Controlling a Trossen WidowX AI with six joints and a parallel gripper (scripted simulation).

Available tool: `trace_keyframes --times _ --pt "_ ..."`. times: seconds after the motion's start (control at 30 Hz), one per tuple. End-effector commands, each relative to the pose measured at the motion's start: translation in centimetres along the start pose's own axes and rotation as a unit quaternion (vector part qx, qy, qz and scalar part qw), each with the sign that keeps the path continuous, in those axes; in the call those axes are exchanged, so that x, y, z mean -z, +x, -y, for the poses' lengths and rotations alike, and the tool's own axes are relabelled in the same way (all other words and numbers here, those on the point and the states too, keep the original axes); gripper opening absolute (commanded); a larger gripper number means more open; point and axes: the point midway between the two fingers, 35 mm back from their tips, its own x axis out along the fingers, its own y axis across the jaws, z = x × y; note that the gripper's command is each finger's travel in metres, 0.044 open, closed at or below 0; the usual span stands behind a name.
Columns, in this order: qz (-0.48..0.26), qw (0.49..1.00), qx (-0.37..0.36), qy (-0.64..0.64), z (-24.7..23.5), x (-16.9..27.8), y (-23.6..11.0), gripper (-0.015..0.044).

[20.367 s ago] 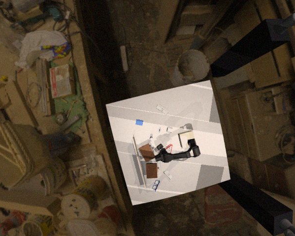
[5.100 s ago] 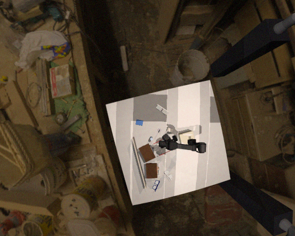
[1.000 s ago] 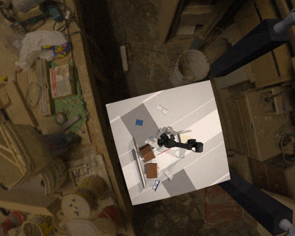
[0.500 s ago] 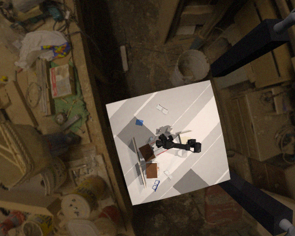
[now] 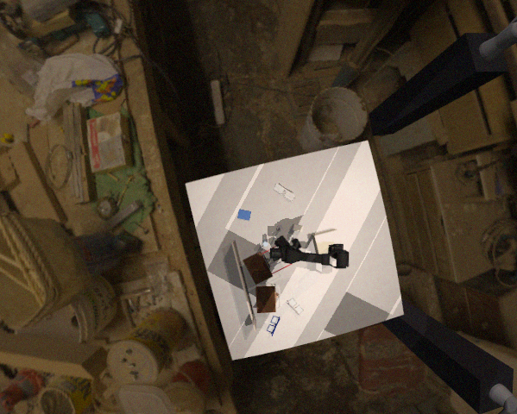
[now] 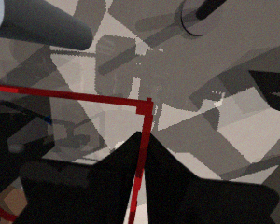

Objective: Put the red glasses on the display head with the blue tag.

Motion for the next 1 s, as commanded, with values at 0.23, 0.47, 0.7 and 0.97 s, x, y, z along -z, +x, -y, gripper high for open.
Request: trace_keyframes --times 0.23,0.47,0.7,0.97 --pt "0.000 1.000 0.002 0.001 -1.7 -0.1 0.2 0.0000" --pt "0.000 1.000 0.001 0.002 -2.7 -0.1 0.3 0.0000" --pt "0.000 1.000 0.001 0.002 -3.6 -0.1 0.2 0.0000" --pt "0.000 1.000 0.001 0.002 -4.7 -0.1 0.3 0.0000"
